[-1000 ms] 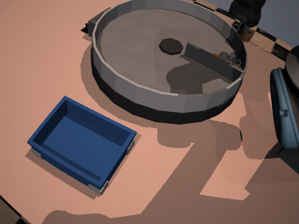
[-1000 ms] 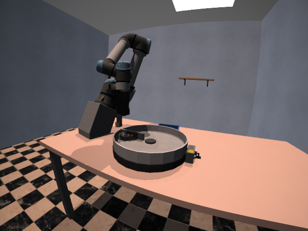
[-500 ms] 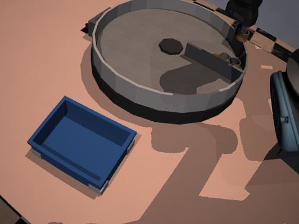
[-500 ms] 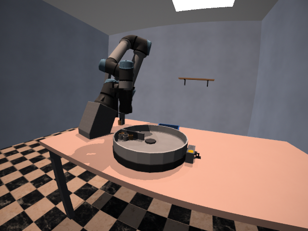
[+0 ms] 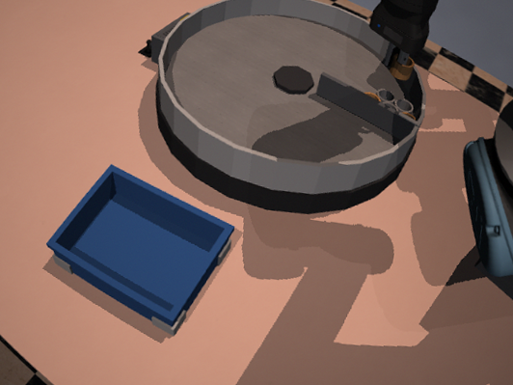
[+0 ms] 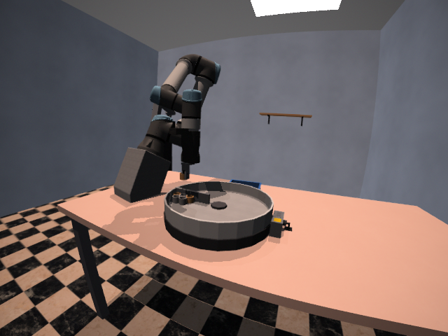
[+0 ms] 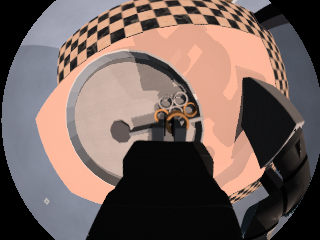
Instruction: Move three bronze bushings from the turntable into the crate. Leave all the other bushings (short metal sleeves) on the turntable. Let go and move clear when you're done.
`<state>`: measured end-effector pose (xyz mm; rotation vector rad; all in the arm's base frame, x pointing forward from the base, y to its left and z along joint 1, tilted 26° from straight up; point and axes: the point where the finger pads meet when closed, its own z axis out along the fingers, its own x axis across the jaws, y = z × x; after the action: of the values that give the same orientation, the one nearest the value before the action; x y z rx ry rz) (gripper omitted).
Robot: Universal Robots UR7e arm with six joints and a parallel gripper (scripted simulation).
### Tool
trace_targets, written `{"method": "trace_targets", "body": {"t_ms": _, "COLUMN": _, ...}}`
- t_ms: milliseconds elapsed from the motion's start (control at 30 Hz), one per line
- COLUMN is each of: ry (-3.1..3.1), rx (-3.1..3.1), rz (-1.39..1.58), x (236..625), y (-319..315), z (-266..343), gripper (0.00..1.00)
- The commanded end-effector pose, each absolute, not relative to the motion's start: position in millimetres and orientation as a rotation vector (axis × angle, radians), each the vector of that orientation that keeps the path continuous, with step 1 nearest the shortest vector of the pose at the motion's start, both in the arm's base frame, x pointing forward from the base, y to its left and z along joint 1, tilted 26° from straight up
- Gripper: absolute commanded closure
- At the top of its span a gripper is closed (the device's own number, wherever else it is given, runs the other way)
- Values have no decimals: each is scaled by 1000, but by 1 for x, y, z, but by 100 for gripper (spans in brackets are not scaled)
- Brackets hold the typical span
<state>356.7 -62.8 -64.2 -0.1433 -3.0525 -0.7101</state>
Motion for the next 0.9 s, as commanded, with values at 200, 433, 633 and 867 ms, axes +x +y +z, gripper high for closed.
{"method": "trace_targets", "body": {"t_ms": 200, "ry": -3054, "rx": -143, "rz": -709, "x": 363, "y": -21, "z": -43, "gripper": 100}}
{"method": "trace_targets", "body": {"t_ms": 433, "ry": -3054, "rx": -143, "rz": -709, "x": 363, "y": -21, "z": -43, "gripper": 100}}
{"method": "trace_targets", "body": {"t_ms": 633, "ry": -3054, "rx": -143, "rz": -709, "x": 369, "y": 27, "z": -20, "gripper": 100}}
{"method": "trace_targets", "body": {"t_ms": 867, "ry": -3054, "rx": -143, "rz": -709, "x": 369, "y": 27, "z": -20, "gripper": 100}}
